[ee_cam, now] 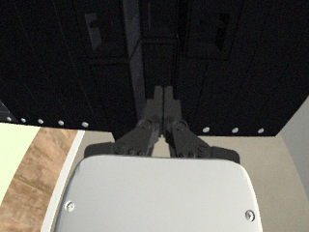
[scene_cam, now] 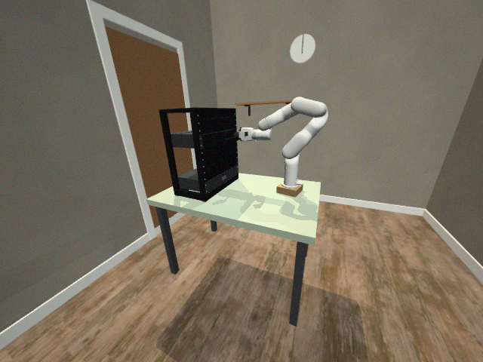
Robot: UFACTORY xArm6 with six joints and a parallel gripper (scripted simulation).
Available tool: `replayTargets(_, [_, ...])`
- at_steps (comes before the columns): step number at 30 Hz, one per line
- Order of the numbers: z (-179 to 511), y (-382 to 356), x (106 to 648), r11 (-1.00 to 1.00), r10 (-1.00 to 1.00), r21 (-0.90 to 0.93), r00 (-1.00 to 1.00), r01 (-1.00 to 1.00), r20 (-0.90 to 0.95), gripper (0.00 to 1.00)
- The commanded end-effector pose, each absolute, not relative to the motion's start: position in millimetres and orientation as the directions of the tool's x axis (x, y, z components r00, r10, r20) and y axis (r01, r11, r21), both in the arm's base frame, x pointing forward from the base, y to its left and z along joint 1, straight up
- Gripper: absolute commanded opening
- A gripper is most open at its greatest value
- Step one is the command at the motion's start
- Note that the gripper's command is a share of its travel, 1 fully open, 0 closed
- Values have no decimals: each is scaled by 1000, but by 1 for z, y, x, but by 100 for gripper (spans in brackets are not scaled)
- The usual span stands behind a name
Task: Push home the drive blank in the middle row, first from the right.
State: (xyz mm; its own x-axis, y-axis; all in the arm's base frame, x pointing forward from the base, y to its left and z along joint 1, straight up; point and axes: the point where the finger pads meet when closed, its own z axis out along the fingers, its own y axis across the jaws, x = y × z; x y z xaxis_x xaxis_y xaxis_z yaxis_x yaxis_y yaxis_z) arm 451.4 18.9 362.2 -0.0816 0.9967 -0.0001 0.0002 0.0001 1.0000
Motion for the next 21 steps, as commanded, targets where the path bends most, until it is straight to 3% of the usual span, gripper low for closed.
replayTargets(1, [363,18,446,0,997,1000,-81,0,0,0])
replayTargets(21, [363,12,364,0,997,1000,-81,0,0,0])
